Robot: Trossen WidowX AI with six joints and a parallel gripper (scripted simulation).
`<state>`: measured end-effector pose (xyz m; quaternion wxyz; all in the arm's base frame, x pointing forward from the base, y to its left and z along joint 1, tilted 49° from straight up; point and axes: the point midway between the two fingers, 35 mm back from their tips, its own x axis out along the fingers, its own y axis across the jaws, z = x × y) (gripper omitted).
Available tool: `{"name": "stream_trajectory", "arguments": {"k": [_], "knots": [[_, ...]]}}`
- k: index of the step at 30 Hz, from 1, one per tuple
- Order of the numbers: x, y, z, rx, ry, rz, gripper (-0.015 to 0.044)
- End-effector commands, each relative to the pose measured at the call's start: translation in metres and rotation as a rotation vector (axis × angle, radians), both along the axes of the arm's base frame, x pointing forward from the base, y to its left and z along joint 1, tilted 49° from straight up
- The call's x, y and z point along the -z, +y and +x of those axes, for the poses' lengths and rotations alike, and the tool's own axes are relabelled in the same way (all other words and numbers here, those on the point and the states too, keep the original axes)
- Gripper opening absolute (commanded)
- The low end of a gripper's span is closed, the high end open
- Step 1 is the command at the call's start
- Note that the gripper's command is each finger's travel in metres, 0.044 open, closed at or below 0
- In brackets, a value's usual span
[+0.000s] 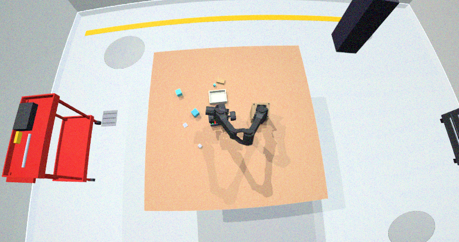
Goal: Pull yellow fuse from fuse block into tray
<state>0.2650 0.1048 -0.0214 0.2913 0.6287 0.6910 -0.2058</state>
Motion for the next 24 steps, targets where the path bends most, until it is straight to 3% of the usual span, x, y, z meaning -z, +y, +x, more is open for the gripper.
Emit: {"name": "stream_trajectory", "arguments": {"k": [1, 24], "knots": [[-0.0014, -0.0016, 0.0004, -0.002, -0.003, -0.001, 0.0000], [-0.0085, -0.0103, 0.0013, 0.000, -0.002, -0.001, 0.0000]]}}
